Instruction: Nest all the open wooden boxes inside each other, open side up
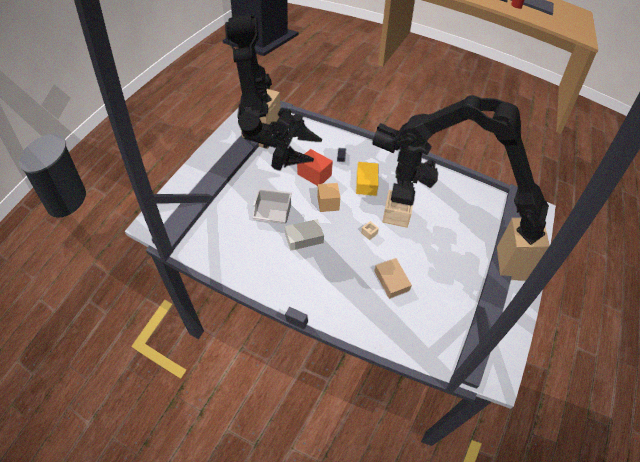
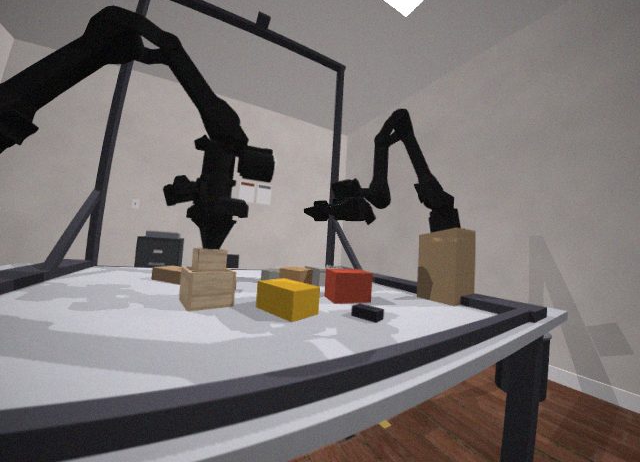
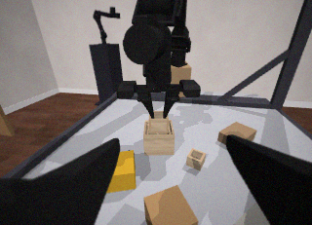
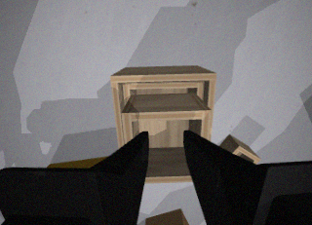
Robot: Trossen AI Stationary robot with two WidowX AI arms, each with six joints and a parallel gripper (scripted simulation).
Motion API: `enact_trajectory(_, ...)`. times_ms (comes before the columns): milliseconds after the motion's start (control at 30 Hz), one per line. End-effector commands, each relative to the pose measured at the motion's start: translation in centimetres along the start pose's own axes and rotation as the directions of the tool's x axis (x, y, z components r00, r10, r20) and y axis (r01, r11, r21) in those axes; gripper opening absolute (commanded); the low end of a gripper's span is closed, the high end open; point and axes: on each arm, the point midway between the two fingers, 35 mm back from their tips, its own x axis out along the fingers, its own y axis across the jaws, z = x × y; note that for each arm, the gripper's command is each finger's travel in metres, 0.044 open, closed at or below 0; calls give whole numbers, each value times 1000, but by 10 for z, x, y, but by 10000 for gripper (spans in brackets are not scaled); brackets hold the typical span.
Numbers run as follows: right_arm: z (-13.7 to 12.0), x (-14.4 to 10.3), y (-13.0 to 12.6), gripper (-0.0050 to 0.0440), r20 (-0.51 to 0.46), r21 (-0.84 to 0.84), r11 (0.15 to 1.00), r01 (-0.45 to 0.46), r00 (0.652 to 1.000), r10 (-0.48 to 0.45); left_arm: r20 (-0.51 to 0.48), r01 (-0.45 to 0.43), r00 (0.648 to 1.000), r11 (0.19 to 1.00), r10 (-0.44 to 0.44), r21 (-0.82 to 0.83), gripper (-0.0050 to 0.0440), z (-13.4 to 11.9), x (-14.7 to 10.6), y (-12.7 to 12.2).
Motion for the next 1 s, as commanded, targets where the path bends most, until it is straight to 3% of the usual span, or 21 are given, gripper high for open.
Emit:
enact_trajectory(0, -1, -3, -1, 193, -10, 0, 1000, -5, 1000, 5, 5, 0, 1000, 1000, 0, -2, 400, 2, -1, 0)
enact_trajectory(967, 0, 8, -1, 193, 1, 1, 1000, -2, 1000, 2, 5, 0, 1000, 1000, 0, -2, 400, 2, -1, 0)
